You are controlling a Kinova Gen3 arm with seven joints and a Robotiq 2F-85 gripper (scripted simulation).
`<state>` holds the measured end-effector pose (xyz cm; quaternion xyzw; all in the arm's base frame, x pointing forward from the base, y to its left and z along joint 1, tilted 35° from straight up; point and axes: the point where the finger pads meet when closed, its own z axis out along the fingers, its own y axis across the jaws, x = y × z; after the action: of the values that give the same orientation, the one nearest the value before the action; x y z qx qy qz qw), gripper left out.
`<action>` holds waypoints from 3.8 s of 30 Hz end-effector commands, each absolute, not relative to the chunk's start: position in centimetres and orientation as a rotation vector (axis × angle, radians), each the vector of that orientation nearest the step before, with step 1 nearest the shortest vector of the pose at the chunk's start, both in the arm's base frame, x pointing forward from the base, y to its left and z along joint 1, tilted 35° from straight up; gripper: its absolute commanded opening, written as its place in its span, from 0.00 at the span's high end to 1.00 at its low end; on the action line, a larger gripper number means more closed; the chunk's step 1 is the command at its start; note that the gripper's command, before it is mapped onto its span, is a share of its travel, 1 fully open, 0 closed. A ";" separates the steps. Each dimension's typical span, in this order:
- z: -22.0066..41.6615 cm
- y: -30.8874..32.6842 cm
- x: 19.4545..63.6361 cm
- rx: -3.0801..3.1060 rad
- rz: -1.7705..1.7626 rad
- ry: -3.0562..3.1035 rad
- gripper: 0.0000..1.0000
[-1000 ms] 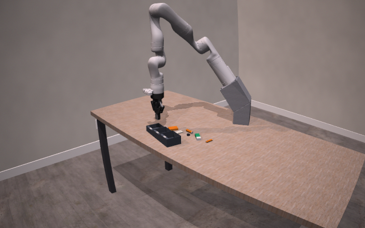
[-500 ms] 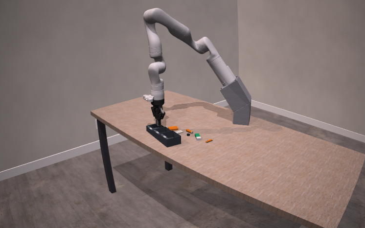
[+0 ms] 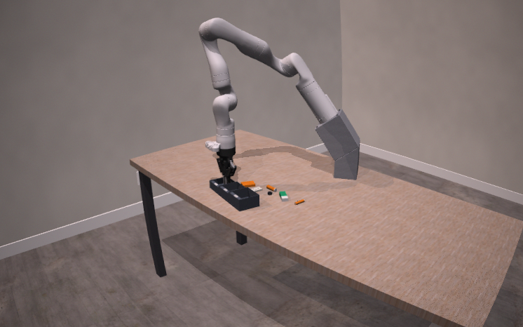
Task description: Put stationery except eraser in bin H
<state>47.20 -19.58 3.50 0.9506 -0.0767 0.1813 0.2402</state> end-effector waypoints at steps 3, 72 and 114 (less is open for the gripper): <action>3.6 -19.9 47.1 2.600 0.497 -0.218 0.91; 5.9 -18.4 46.2 2.600 0.497 -0.218 0.91; 5.8 -11.8 46.7 2.601 0.496 -0.218 0.91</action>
<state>46.36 -13.30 6.62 0.9490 -0.0961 0.1896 0.2328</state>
